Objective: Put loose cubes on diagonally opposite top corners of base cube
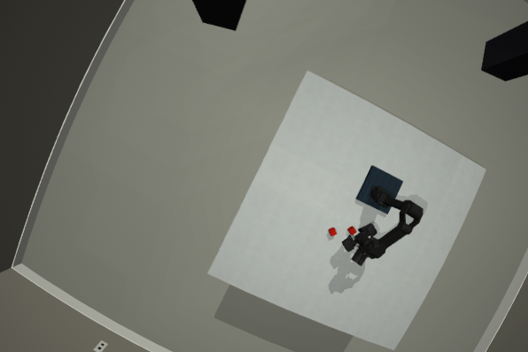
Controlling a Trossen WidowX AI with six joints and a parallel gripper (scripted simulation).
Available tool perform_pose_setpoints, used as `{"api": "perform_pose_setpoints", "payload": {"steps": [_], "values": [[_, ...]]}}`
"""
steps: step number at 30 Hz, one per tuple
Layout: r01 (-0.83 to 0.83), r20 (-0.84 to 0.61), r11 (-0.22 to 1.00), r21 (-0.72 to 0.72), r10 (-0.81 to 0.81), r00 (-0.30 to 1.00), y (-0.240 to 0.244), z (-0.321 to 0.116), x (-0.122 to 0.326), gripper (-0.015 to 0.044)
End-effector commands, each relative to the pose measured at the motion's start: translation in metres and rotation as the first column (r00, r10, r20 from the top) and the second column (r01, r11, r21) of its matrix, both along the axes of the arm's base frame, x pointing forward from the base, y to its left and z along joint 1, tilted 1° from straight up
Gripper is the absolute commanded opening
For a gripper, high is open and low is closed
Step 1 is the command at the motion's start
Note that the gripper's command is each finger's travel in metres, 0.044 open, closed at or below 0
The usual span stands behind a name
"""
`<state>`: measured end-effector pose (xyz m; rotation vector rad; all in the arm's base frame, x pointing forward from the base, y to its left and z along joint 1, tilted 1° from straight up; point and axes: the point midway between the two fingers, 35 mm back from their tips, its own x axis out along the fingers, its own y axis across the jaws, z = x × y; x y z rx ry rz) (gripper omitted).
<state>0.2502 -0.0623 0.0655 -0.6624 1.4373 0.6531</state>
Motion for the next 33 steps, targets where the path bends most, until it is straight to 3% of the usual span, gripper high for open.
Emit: {"api": "perform_pose_setpoints", "payload": {"steps": [1, 17, 23, 33], "values": [[-0.002, -0.007, 1.0, -0.003, 0.002, 1.0, 0.0, -0.009, 0.0, 0.0265], [-0.002, -0.007, 1.0, -0.003, 0.002, 1.0, 0.0, -0.033, 0.0, 0.0265], [-0.002, -0.007, 1.0, -0.003, 0.002, 1.0, 0.0, -0.033, 0.0, 0.0107], [-0.004, 0.036, 1.0, 0.001, 0.004, 0.999, -0.005, -0.02, 0.005, 0.0105]]}}
